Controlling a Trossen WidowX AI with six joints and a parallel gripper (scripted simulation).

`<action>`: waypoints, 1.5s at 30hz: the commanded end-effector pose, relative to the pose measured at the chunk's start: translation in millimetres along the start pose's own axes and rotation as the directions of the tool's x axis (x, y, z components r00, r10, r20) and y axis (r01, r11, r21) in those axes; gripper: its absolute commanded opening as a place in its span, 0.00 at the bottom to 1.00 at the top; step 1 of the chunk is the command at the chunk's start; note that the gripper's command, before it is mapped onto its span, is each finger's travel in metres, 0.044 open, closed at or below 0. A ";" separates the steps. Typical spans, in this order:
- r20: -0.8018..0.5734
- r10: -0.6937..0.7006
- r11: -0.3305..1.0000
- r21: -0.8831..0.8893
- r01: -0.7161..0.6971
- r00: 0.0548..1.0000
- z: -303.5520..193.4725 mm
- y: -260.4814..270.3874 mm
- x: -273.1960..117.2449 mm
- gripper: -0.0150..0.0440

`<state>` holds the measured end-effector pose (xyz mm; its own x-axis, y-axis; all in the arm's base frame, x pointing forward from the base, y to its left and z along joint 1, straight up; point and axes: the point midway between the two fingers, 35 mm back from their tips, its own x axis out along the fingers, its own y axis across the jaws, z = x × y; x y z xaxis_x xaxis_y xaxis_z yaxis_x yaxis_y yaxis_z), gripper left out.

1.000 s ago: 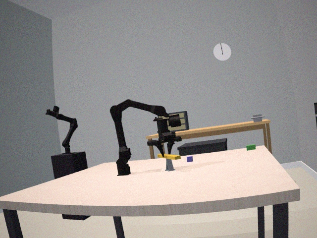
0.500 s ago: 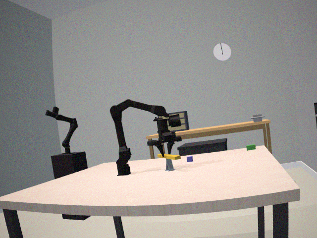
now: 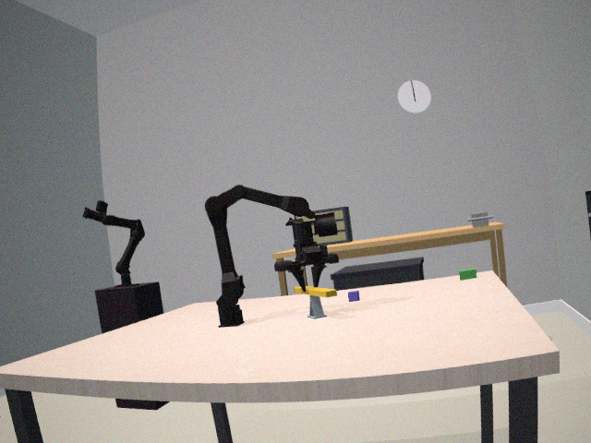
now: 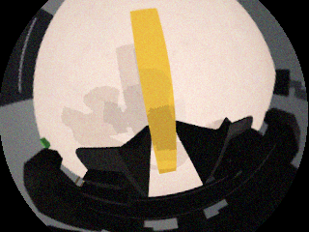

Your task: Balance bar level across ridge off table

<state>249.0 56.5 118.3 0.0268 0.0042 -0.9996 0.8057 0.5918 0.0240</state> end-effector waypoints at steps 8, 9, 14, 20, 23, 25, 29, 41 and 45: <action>0.000 0.000 1.000 0.000 0.000 1.000 0.0 0.0 0.0 0.54; 0.000 0.000 1.000 0.000 0.000 1.000 0.0 0.0 0.0 0.54; 0.000 0.000 1.000 0.000 0.000 1.000 0.0 0.0 0.0 0.54; 0.000 0.000 1.000 0.000 0.000 1.000 0.0 0.0 0.0 0.54; 0.000 0.000 1.000 0.000 0.000 1.000 0.0 0.0 0.0 0.54; 0.000 0.000 1.000 0.000 0.000 1.000 0.0 0.0 0.0 0.54; 0.000 0.000 1.000 0.000 0.000 1.000 0.0 0.0 0.0 0.55; 0.000 0.000 1.000 0.000 0.000 1.000 0.0 0.0 0.0 0.57; 0.000 0.000 1.000 0.000 0.000 1.000 0.0 0.0 0.0 0.57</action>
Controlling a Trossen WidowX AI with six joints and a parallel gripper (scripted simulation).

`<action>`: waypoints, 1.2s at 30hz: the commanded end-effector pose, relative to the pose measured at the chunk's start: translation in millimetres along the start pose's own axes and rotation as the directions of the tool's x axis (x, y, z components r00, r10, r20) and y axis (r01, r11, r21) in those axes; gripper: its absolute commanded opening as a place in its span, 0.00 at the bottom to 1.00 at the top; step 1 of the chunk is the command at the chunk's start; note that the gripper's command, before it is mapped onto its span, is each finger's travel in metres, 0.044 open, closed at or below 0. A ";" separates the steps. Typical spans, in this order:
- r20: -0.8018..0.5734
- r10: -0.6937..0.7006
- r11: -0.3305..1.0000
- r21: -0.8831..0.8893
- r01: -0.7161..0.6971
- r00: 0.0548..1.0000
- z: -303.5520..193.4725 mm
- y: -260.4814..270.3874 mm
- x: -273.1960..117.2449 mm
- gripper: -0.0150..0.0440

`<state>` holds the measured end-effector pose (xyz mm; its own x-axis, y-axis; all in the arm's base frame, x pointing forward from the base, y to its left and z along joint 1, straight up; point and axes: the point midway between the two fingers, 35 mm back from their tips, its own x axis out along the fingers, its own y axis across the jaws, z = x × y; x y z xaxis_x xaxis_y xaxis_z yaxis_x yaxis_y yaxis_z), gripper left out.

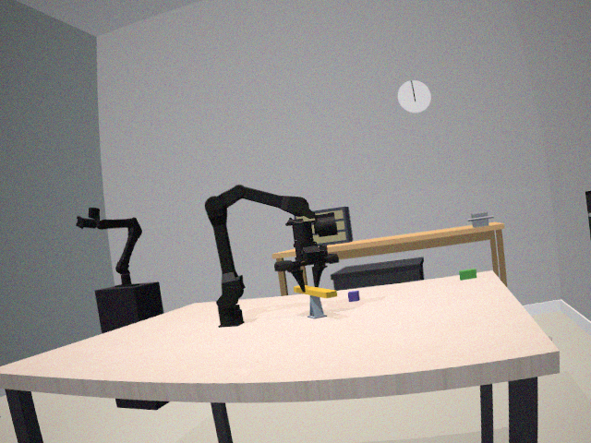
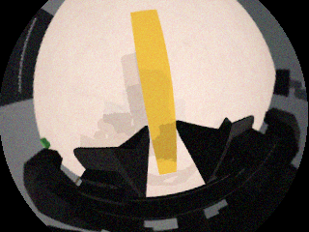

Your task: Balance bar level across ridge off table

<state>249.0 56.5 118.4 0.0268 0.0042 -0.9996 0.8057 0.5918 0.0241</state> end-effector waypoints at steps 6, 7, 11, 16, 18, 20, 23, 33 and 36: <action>0.000 0.000 1.000 0.000 0.000 1.000 0.0 0.0 0.0 0.70; 0.000 0.000 1.000 0.000 0.000 1.000 0.0 0.0 0.0 0.75; 0.000 0.000 1.000 0.000 0.000 1.000 0.0 0.0 0.0 0.92; 0.000 0.000 1.000 0.000 0.000 1.000 0.1 0.3 -1.8 1.00; 0.001 0.002 1.000 0.000 -0.002 1.000 1.1 2.4 -15.9 1.00; 0.002 0.004 1.000 0.000 -0.004 1.000 1.9 4.3 -38.8 1.00; 0.003 0.008 1.000 0.000 -0.008 1.000 1.6 3.4 -73.1 1.00; 0.004 0.010 1.000 0.000 -0.010 1.000 0.1 -0.2 -99.8 1.00; 0.004 0.010 1.000 0.000 -0.010 1.000 0.1 -0.2 -99.8 1.00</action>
